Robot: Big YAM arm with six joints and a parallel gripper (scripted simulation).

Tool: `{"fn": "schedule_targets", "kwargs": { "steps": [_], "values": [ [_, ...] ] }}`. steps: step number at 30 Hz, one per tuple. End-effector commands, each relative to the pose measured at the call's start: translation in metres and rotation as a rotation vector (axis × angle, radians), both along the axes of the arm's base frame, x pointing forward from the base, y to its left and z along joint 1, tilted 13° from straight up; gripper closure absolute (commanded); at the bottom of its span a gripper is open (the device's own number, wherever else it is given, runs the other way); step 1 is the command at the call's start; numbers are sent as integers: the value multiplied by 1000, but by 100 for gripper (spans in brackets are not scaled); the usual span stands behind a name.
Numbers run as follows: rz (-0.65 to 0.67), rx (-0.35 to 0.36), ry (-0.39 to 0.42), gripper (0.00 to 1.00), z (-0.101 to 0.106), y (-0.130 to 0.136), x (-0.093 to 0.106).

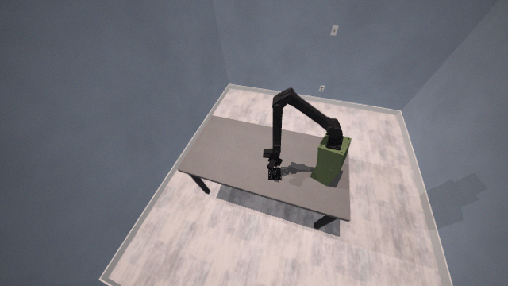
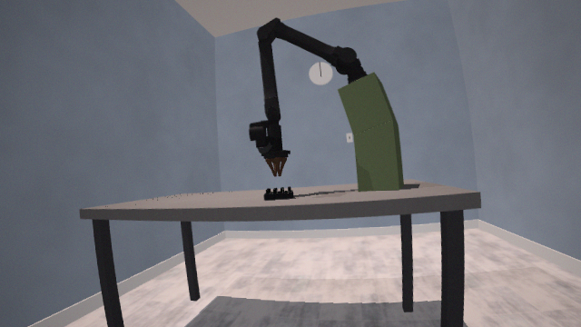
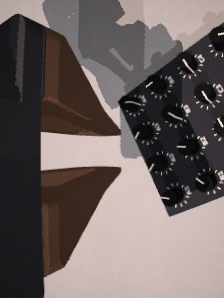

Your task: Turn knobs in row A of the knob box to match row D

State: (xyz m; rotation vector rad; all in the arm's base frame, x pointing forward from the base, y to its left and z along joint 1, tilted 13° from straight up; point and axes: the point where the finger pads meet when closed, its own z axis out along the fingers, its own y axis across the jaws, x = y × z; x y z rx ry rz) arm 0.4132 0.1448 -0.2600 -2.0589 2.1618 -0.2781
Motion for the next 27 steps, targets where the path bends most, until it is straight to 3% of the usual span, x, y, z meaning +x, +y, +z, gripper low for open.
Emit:
{"fn": "schedule_targets", "kwargs": {
  "steps": [1,13,16,27],
  "values": [
    [155,-25,-10,81,5,4,-1],
    [425,-89,-14,81,13,3,-6],
    [493,-108,8,81,5,-1,-16],
    [519,-115,10,81,5,0,-15]
  ]
}}
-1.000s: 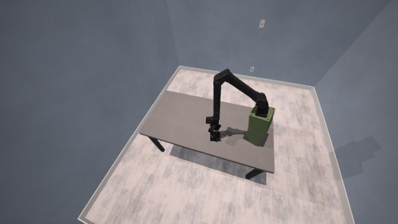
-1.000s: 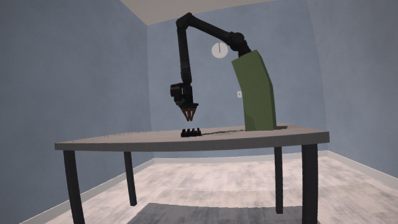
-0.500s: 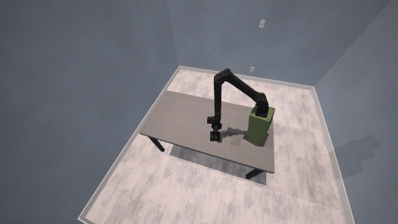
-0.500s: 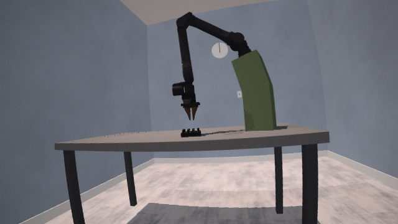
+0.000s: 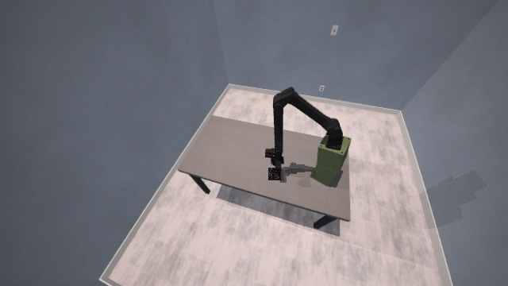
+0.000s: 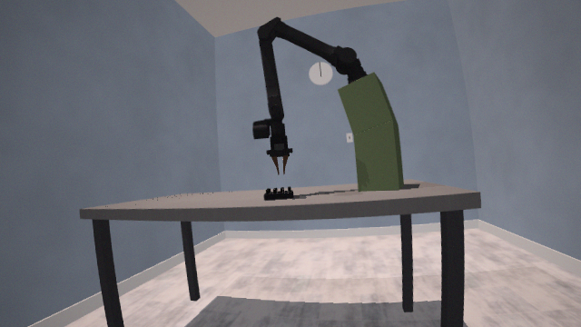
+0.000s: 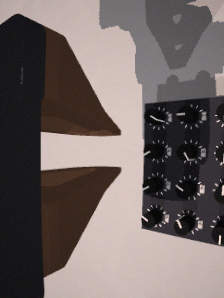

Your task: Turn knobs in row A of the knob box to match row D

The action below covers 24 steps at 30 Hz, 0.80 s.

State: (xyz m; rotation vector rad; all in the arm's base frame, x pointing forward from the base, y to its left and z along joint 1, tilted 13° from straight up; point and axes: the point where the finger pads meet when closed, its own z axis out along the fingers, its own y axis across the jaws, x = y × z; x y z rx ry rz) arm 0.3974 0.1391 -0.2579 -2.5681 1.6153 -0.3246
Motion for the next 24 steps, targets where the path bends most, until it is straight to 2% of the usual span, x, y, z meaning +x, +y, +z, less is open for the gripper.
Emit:
{"fn": "schedule_targets", "kwargs": {
  "steps": [1,24],
  "values": [
    [36,3,-8,81,3,5,1],
    [36,2,-8,81,3,5,1]
  ]
}}
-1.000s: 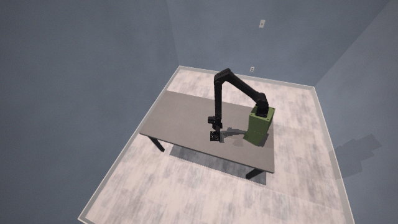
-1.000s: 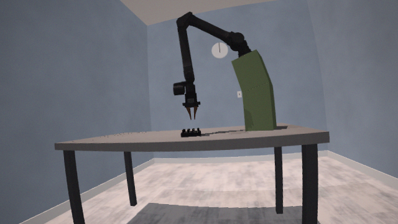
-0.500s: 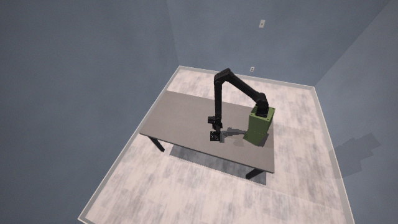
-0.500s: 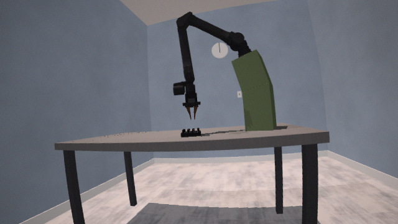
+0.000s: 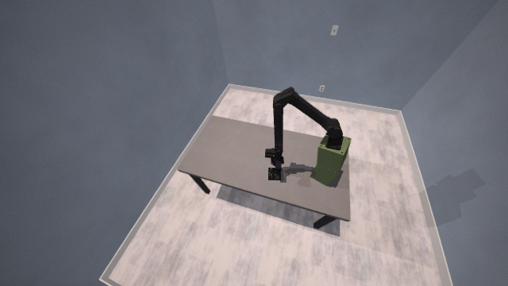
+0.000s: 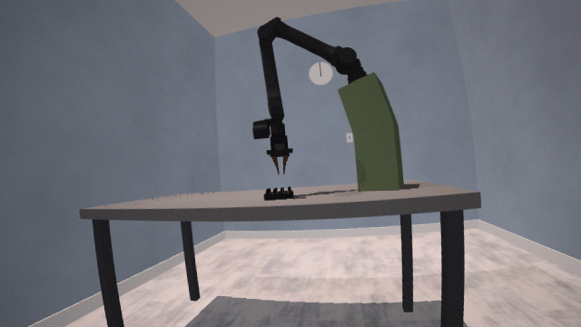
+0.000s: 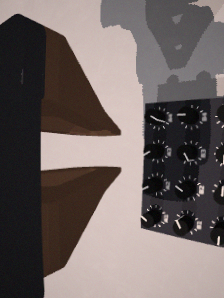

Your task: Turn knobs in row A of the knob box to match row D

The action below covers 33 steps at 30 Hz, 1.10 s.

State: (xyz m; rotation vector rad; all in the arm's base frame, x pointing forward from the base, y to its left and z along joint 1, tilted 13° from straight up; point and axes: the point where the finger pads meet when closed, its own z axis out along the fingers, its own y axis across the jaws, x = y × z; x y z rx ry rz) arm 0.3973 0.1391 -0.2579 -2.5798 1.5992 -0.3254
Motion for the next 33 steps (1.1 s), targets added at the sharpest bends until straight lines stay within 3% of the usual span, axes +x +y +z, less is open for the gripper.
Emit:
{"fn": "schedule_targets", "kwargs": {
  "steps": [1,33],
  "values": [
    [23,5,-9,81,3,5,1],
    [8,4,-5,81,-18,-3,7]
  ]
}}
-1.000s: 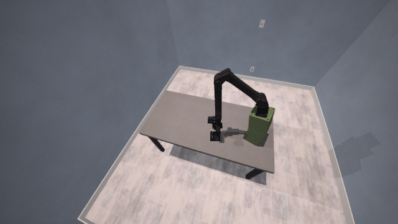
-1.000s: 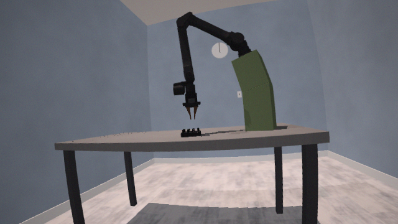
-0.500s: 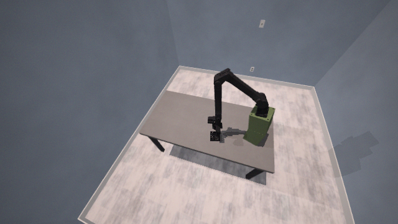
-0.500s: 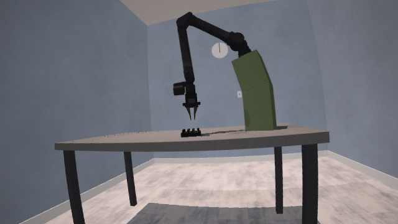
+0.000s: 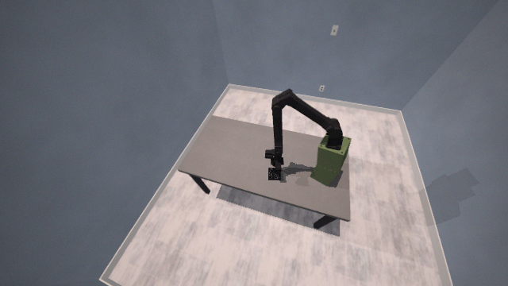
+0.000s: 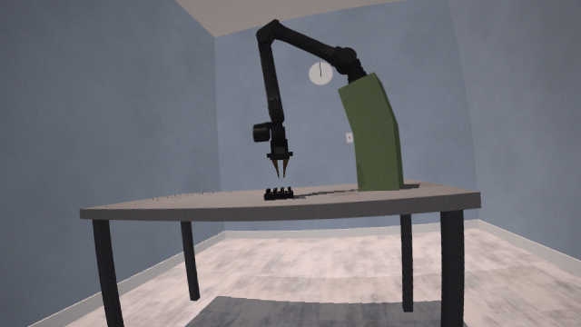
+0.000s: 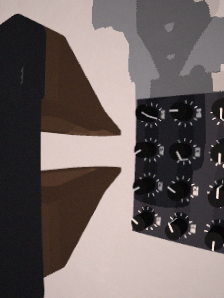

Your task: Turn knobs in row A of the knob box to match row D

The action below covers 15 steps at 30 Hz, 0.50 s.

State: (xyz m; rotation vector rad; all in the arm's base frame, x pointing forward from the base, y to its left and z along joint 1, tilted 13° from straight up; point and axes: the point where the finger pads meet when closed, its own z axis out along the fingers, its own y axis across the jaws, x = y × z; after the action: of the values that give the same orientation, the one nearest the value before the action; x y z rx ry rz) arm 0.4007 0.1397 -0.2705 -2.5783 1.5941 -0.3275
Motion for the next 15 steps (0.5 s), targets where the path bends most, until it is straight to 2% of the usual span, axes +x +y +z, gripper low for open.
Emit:
{"fn": "schedule_targets", "kwargs": {
  "steps": [1,15],
  "values": [
    [5,1,-1,81,-7,-4,3],
    [13,2,-2,81,-23,-1,6]
  ]
}}
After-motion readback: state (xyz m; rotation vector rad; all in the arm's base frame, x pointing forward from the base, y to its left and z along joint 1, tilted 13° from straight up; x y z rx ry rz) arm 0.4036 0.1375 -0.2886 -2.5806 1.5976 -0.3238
